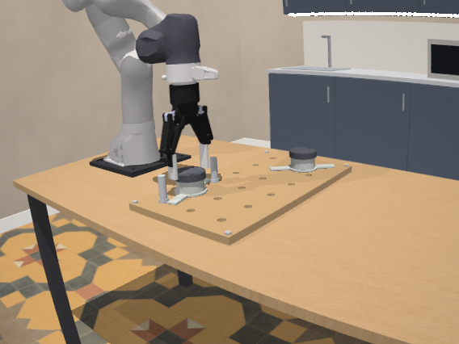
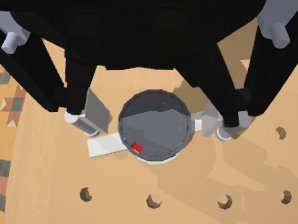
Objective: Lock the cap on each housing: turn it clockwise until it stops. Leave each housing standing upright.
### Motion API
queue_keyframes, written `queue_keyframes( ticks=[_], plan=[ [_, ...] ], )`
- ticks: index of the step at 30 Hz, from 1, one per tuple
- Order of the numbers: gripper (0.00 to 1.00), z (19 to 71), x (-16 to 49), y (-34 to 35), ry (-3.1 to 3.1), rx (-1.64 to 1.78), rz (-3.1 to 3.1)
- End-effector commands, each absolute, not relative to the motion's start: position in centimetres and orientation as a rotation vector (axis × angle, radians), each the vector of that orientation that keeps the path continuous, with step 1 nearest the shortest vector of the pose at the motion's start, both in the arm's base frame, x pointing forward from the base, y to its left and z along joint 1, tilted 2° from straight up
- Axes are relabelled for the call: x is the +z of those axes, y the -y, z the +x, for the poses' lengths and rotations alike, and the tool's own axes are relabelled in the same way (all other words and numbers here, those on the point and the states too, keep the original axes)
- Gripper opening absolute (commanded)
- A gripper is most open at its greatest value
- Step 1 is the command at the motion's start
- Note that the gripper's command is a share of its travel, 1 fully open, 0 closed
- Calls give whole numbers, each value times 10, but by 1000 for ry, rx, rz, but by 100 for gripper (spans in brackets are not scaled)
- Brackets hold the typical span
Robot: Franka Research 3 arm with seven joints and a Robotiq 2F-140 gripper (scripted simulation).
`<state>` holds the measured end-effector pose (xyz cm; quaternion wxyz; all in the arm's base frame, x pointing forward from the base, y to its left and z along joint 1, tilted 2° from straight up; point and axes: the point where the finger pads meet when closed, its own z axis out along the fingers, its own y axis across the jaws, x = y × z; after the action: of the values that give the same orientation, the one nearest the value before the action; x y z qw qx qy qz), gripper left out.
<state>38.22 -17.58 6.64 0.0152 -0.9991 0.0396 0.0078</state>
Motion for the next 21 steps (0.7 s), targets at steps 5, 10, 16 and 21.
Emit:
queue_keyframes(
  ticks=[5,10,16,21],
  plan=[
    [10,382,66,176,-121,24,-3110],
    [10,382,66,176,-121,24,-3110],
    [10,382,66,176,-121,24,-3110],
    [10,382,66,176,-121,24,-3110]
  ],
)
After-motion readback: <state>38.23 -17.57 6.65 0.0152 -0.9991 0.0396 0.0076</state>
